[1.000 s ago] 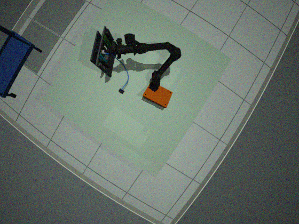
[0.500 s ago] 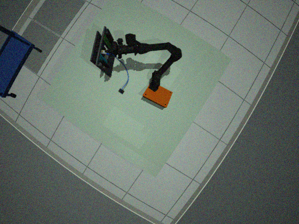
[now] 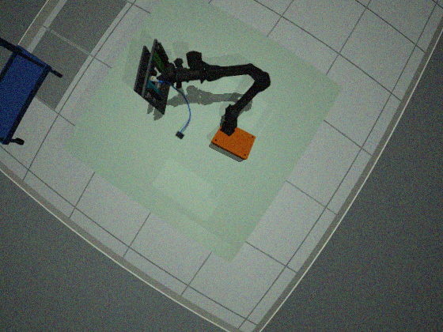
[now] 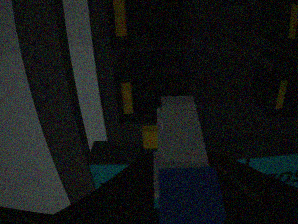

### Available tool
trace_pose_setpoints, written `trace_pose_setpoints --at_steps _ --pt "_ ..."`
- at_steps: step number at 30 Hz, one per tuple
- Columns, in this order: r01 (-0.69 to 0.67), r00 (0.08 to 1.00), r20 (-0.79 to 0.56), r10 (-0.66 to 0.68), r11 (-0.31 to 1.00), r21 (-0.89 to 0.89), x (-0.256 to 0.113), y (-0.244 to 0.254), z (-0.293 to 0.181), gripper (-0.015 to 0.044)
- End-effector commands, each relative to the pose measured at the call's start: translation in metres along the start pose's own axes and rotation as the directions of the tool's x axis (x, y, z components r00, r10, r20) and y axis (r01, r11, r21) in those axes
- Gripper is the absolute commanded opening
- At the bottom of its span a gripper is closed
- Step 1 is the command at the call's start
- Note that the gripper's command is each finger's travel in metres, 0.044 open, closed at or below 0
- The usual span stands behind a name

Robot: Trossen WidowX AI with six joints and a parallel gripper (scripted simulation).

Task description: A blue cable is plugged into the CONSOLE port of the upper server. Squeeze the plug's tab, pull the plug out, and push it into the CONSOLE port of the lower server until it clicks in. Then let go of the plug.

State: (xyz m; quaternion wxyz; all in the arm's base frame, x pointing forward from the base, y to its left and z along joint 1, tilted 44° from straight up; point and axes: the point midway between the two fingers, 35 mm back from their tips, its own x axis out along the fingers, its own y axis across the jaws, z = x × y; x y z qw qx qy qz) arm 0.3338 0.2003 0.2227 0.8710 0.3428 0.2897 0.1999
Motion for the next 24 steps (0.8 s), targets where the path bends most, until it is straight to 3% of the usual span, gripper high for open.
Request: trace_pose_setpoints --at_steps 1,24 --pt "-0.011 1.000 0.007 0.011 1.000 0.002 -0.004 0.003 -0.001 0.0000" --pt "-0.010 1.000 0.006 0.010 1.000 0.002 -0.009 0.003 -0.012 0.0000"
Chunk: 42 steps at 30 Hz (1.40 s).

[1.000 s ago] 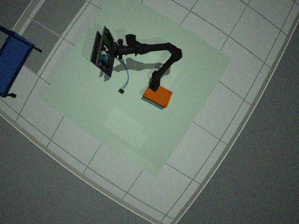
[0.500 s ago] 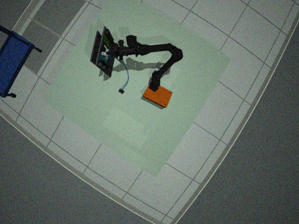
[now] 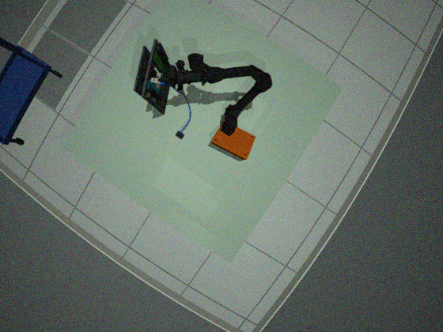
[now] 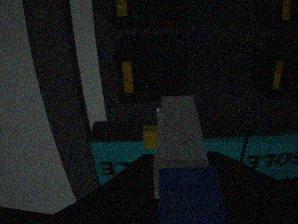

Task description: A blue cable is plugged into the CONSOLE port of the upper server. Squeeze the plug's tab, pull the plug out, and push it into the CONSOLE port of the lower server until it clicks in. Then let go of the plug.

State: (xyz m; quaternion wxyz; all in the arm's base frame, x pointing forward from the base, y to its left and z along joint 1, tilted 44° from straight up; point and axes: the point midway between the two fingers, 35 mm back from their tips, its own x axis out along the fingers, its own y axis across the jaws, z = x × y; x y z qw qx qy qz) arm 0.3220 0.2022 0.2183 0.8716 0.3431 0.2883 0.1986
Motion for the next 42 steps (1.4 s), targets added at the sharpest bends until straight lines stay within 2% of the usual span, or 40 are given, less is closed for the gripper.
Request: trace_pose_setpoints --at_steps 1,42 --pt "-0.012 1.000 0.002 0.012 1.000 0.002 -0.004 0.003 -0.001 0.0000" --pt "-0.011 1.000 0.001 0.011 1.000 0.003 -0.016 0.003 -0.013 0.0000"
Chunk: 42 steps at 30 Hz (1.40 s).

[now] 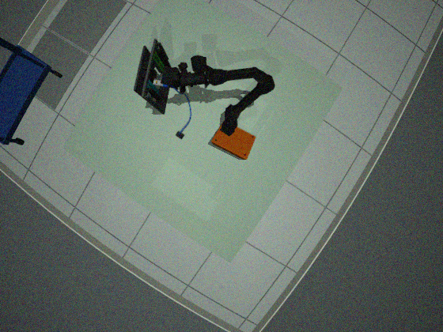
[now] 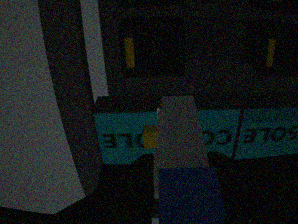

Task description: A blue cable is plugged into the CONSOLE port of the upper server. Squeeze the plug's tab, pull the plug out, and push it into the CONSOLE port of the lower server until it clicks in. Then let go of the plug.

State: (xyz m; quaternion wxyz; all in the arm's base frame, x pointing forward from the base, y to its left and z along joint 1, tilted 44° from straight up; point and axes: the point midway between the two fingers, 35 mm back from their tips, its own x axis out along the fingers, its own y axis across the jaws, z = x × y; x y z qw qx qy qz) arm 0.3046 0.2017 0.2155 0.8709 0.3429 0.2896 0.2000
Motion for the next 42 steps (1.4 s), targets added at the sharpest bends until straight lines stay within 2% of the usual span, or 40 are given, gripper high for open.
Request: trace_pose_setpoints --at_steps 1,42 --pt "-0.009 1.000 0.005 0.009 1.000 0.003 -0.004 0.003 -0.001 0.0000" --pt "-0.008 1.000 0.004 0.008 1.000 0.004 -0.015 0.003 -0.019 0.0000"
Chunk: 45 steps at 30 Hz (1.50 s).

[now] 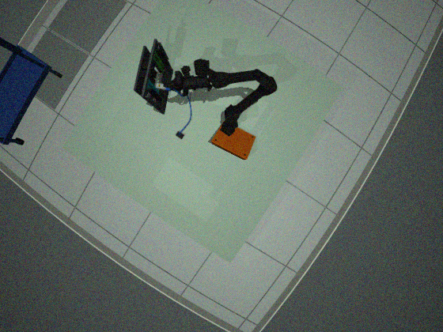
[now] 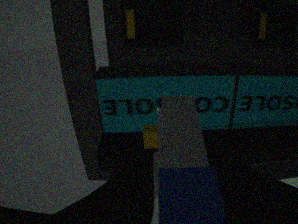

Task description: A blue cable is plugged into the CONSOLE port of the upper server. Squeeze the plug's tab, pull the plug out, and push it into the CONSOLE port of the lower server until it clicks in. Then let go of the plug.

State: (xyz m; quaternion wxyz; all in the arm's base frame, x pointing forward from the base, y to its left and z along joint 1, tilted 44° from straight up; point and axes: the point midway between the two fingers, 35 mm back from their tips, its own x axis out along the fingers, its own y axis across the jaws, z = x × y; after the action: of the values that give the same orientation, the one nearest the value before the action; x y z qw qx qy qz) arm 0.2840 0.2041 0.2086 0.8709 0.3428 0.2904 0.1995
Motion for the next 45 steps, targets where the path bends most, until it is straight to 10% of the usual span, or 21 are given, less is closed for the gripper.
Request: trace_pose_setpoints --at_steps 1,45 --pt "-0.010 1.000 0.005 0.010 1.000 0.003 -0.004 0.003 -0.001 0.0000" --pt "-0.011 1.000 -0.005 0.011 1.000 -0.001 -0.001 -0.087 0.000 0.0000"
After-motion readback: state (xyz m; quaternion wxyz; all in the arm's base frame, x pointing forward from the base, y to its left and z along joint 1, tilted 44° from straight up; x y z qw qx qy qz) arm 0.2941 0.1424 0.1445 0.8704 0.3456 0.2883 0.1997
